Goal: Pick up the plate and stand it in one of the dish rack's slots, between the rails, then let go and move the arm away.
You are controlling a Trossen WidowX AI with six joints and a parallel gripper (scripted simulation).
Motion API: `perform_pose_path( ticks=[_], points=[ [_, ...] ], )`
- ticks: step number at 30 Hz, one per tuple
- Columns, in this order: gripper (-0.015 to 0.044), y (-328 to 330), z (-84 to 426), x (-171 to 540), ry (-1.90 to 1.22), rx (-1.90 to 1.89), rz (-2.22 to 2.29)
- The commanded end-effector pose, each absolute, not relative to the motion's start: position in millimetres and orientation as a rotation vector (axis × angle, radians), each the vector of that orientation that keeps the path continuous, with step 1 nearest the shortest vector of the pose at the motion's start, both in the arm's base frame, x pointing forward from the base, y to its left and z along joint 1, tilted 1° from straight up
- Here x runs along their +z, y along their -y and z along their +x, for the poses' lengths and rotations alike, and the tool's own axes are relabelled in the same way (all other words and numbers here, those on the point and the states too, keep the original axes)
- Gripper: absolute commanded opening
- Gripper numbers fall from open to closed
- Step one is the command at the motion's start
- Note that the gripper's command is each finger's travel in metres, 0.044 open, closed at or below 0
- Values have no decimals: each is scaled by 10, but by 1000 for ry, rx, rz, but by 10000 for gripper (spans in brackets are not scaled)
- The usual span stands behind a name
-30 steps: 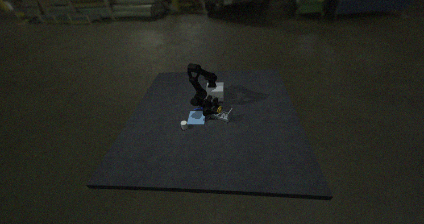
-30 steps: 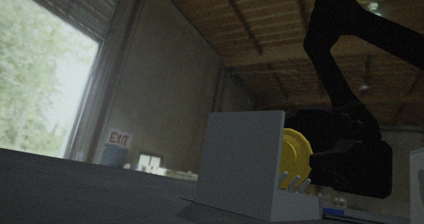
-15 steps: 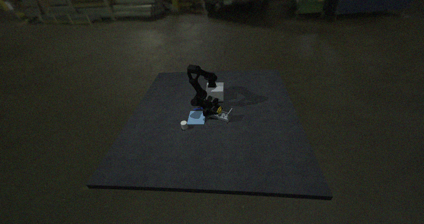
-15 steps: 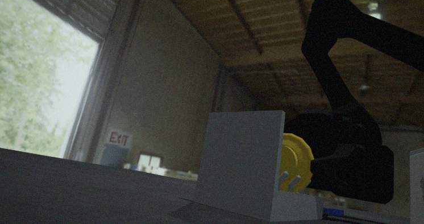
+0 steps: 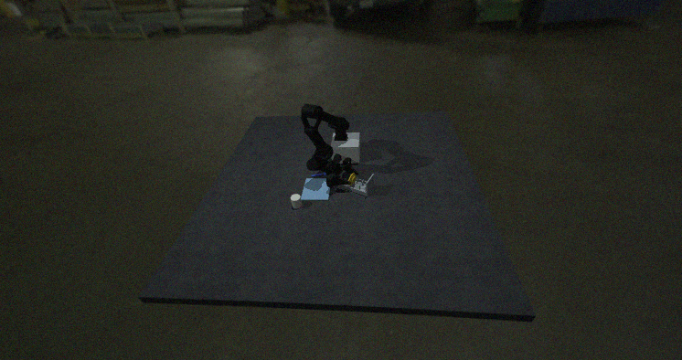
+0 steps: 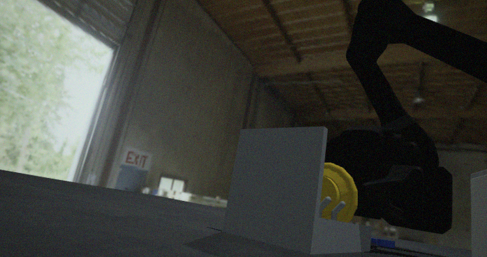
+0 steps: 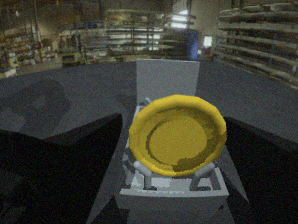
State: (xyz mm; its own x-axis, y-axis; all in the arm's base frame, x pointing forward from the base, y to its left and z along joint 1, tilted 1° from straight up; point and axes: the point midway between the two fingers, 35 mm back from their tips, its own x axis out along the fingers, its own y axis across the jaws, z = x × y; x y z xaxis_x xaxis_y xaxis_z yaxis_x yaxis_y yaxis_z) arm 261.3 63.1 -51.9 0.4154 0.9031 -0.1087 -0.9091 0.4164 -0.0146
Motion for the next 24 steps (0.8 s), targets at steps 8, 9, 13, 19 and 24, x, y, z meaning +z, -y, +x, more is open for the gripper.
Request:
perform_pose_path(
  ticks=[8,9,13,19,24],
  points=[
    [400,-609,2677,-337,-89,1144,-72],
    [400,-603,2697,-261,-89,1146,-71],
    [400,-591,2738,56,-89,1155,-65],
    [400,-585,2768,545,-89,1167,-55],
    [400,-587,2765,660,-95,1168,-52]
  ],
)
